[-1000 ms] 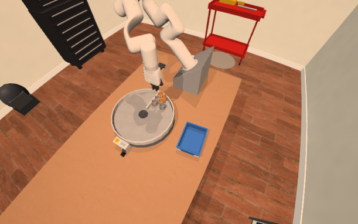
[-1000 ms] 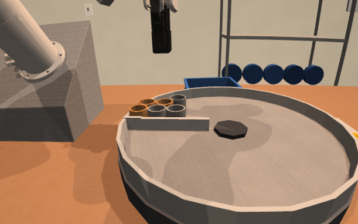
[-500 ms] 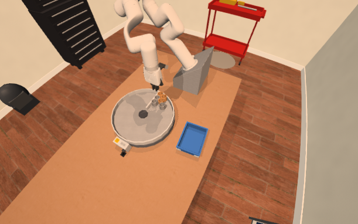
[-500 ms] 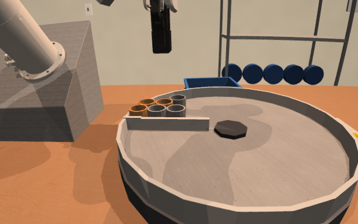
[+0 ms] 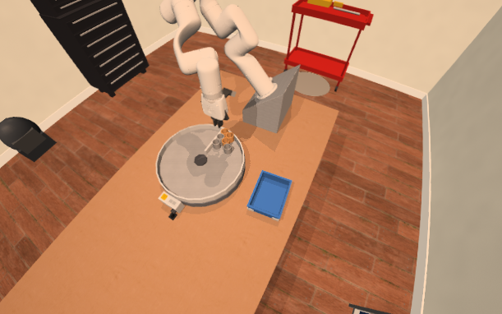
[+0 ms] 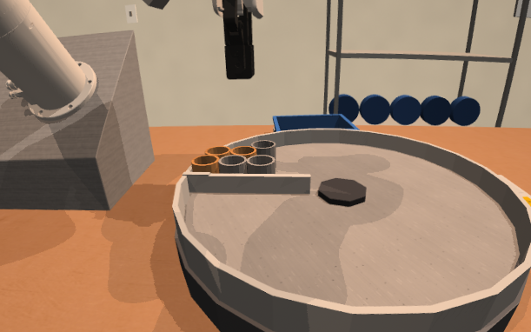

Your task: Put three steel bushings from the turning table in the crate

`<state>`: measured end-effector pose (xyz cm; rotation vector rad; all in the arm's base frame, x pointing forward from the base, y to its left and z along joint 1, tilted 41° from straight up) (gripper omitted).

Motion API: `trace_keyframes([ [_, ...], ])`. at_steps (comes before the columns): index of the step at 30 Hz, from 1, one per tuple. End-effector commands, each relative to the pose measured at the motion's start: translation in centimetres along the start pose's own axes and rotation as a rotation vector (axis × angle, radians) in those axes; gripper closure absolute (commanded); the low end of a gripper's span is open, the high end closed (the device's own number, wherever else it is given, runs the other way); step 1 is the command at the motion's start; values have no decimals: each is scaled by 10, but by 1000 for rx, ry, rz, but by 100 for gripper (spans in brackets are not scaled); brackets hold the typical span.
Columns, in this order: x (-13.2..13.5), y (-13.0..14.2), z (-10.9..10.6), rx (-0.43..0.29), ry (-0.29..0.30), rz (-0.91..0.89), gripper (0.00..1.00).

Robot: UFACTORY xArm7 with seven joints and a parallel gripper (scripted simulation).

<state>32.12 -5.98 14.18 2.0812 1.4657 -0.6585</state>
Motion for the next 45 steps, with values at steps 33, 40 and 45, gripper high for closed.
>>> trace_keyframes([
  [33, 52, 28, 78, -4, 2, 0, 53],
  [40, 52, 28, 78, -4, 2, 0, 53],
  [45, 53, 28, 78, -4, 2, 0, 53],
])
Point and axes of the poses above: the point where the finger pads meet when closed, its own z axis out along the fingers, its own x axis across the jaws, y = z × x, the point moved 6 cm from there along -z, back along the fingers, and after that the axes turned 8 degrees about z, right-handed, at the moved point
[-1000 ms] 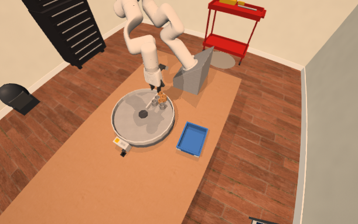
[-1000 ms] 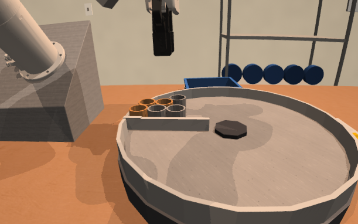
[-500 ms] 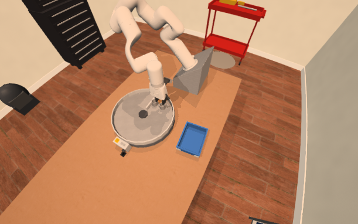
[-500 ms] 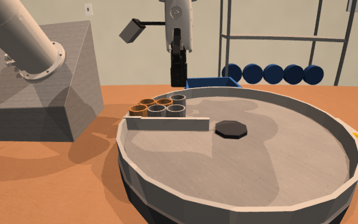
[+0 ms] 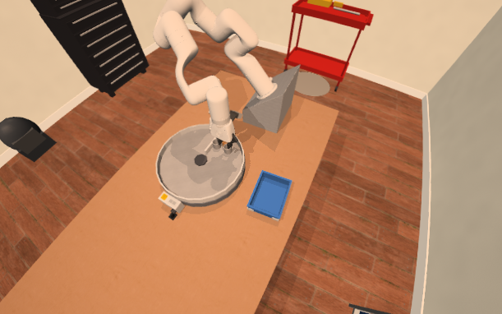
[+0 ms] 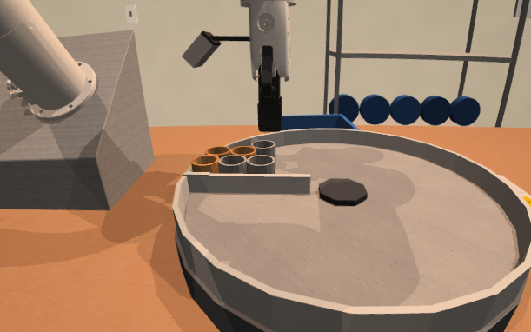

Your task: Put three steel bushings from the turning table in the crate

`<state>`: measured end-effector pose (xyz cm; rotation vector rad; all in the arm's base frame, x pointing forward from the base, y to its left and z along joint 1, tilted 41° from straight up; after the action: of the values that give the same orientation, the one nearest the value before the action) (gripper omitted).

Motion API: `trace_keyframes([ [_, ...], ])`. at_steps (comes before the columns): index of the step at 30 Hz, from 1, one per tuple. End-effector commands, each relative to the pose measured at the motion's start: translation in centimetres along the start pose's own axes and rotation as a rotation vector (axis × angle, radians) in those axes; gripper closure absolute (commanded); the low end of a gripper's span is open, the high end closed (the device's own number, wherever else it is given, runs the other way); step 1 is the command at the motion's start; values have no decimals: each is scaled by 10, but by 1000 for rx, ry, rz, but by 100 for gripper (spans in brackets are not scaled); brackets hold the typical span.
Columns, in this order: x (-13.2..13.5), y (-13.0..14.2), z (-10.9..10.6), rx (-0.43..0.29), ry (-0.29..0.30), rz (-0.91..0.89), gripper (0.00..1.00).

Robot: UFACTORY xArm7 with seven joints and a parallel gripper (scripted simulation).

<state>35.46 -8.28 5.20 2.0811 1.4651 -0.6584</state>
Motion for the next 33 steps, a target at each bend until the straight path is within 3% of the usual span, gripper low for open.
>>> trace_keyframes([
  [1, 1, 1, -1, -3, 2, 0, 53],
  [16, 1, 1, 3, -3, 2, 0, 53],
  [22, 1, 1, 23, -3, 2, 0, 53],
  [33, 1, 1, 23, -3, 2, 0, 53],
])
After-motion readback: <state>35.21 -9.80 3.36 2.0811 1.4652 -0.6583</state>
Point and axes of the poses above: the point where the finger pads meet when closed, its own z axis out along the fingers, its own x axis across the jaws, y = z × x, the point moved 6 cm from there along -z, back along the fingers, and after that the axes turned 8 degrees about z, right-handed, at the moved point
